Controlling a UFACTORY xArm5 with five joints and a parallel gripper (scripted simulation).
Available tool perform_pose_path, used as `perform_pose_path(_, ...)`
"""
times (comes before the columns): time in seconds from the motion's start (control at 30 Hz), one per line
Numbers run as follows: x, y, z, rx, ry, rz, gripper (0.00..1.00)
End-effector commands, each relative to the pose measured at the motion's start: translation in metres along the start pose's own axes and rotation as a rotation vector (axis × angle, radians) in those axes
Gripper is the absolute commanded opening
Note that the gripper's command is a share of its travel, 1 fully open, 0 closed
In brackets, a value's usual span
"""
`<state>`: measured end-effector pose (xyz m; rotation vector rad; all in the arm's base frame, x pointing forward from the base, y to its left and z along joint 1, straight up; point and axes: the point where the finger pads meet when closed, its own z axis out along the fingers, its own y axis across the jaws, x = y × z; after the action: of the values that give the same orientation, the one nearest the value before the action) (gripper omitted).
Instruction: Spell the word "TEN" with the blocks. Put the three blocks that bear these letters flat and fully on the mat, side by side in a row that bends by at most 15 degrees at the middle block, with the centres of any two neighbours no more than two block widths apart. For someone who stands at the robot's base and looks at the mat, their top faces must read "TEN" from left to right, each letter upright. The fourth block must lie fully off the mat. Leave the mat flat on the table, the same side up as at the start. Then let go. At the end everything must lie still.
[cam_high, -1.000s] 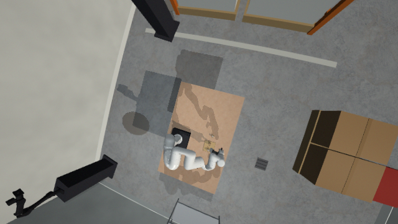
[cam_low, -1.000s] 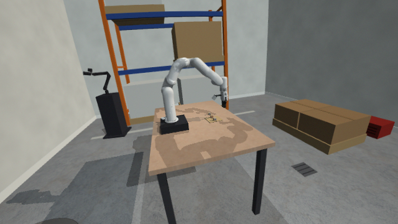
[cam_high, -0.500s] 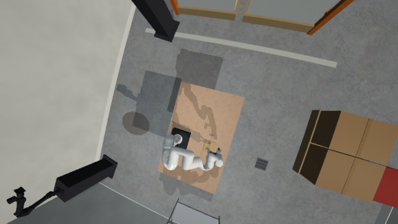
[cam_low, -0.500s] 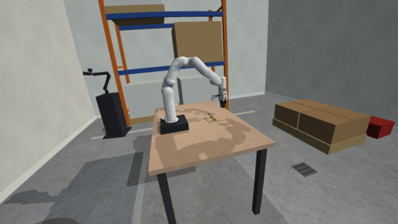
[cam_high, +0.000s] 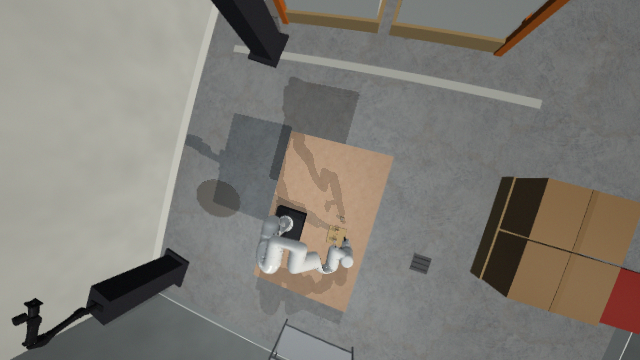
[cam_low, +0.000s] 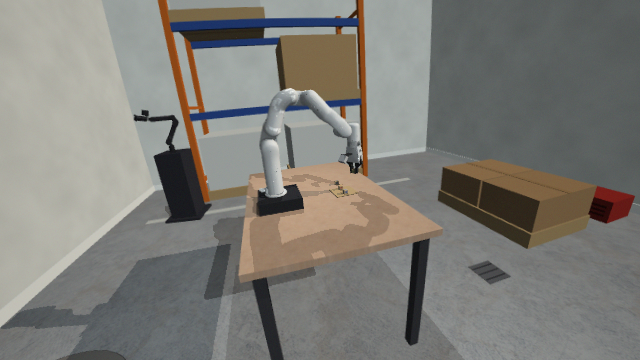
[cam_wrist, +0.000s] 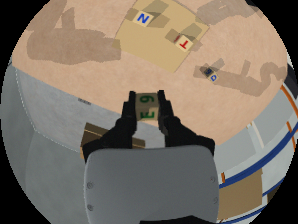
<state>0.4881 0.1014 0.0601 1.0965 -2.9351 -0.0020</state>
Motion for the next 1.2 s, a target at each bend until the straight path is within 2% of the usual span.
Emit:
perform_pose_path(0.0,0.009,0.003,-0.002,0.005,-0.008,-0.139,0.21)
perform_pose_path(0.2,0.021,0.008,-0.003,0.006,-0.007,-0.301,0.21)
perform_pose_path(0.27,0.021,0.008,-0.003,0.006,-0.007,-0.301,0.21)
perform_pose_path(0.3,0.027,0.01,-0.003,0.006,-0.007,-0.38,0.21)
perform_pose_path(1.17,0.077,0.031,0.0,0.008,-0.005,-1.016,0.21)
